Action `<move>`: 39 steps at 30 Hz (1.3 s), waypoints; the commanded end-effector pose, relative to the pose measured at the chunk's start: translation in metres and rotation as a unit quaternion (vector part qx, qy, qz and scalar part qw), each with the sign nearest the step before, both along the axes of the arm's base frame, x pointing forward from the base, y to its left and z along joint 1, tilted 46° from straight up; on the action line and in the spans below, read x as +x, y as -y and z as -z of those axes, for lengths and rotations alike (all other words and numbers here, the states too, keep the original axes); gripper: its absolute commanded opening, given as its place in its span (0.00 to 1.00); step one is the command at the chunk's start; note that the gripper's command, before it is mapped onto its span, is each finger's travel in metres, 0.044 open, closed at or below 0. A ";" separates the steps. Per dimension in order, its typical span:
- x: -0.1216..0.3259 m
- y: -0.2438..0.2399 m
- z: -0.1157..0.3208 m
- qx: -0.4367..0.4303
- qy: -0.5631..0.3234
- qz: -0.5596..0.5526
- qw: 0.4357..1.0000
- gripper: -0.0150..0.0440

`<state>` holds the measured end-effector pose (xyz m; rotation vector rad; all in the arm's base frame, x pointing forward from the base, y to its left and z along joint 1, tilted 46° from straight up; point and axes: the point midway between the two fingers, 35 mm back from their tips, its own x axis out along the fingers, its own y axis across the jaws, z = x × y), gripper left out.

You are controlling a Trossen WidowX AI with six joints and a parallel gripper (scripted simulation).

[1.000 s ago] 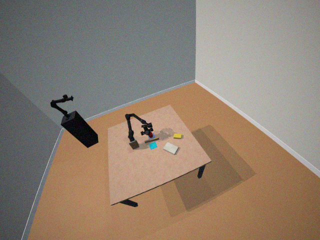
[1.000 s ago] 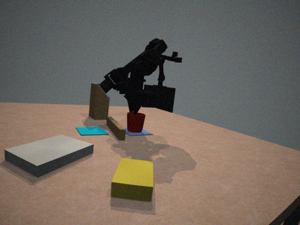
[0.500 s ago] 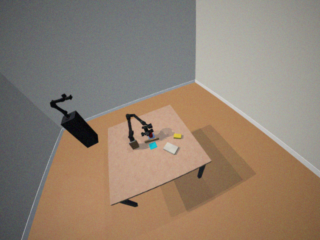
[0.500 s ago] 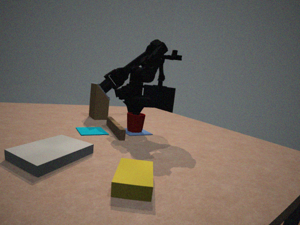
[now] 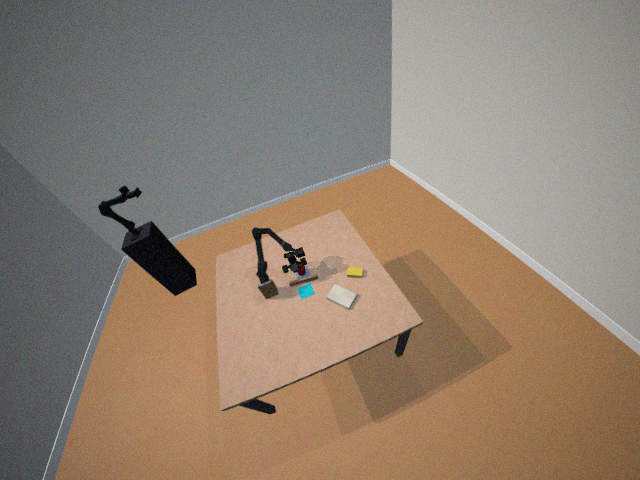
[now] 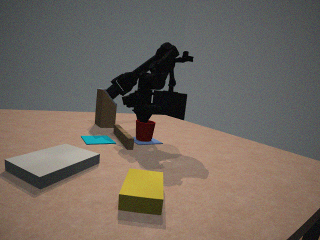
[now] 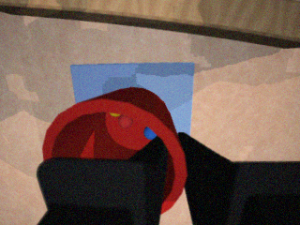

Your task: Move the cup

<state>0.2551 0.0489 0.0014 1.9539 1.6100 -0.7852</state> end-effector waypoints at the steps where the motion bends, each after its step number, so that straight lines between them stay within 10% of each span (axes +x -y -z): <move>1: 0.000 0.000 0.000 0.000 0.000 -0.001 1.000 0.25; 39: -0.010 0.045 -0.041 0.005 -0.004 0.003 1.000 0.25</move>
